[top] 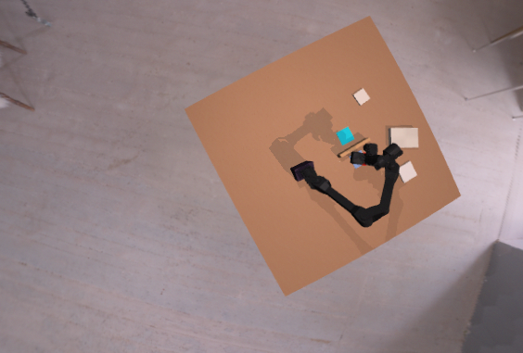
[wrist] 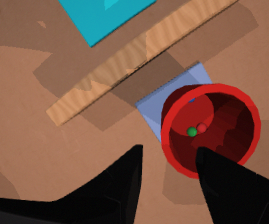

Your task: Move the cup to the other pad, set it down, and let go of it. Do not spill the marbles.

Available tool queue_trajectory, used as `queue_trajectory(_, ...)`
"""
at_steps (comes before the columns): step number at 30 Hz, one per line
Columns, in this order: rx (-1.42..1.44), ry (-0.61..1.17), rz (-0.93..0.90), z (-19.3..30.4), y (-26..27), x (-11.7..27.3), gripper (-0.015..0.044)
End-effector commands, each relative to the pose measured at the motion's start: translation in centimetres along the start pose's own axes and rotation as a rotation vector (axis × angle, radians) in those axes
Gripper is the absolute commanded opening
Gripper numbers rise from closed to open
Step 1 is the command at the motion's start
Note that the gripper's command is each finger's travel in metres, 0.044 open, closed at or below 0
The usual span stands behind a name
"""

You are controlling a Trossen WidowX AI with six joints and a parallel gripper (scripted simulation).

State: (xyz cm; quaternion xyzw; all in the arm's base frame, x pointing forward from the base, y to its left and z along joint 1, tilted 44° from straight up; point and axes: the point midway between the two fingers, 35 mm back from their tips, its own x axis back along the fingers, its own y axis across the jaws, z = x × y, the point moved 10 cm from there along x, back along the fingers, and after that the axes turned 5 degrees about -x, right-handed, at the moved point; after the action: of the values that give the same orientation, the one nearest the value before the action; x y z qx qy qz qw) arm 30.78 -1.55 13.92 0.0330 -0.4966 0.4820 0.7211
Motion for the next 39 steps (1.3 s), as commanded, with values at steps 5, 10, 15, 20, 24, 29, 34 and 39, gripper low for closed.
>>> queue_trajectory(5,0.086,0.059,-0.002,-0.6,-0.1,-0.2,0.0148)
queue_trajectory(10,0.086,0.059,-0.003,-0.6,-0.1,-0.6,0.0148)
queue_trajectory(15,0.086,0.058,-0.003,-0.6,-0.2,-1.4,0.0148)
queue_trajectory(20,0.086,0.058,-0.003,-0.6,-0.2,-2.2,0.0148)
queue_trajectory(24,0.086,0.058,-0.003,-0.6,-0.2,-2.9,0.0148)
queue_trajectory(29,0.086,0.058,-0.003,-0.5,-0.2,-3.7,0.0148)
queue_trajectory(34,0.086,0.059,-0.002,-0.5,-0.2,-4.5,0.0148)
queue_trajectory(39,0.086,0.059,-0.002,-0.4,-0.2,-5.3,0.0148)
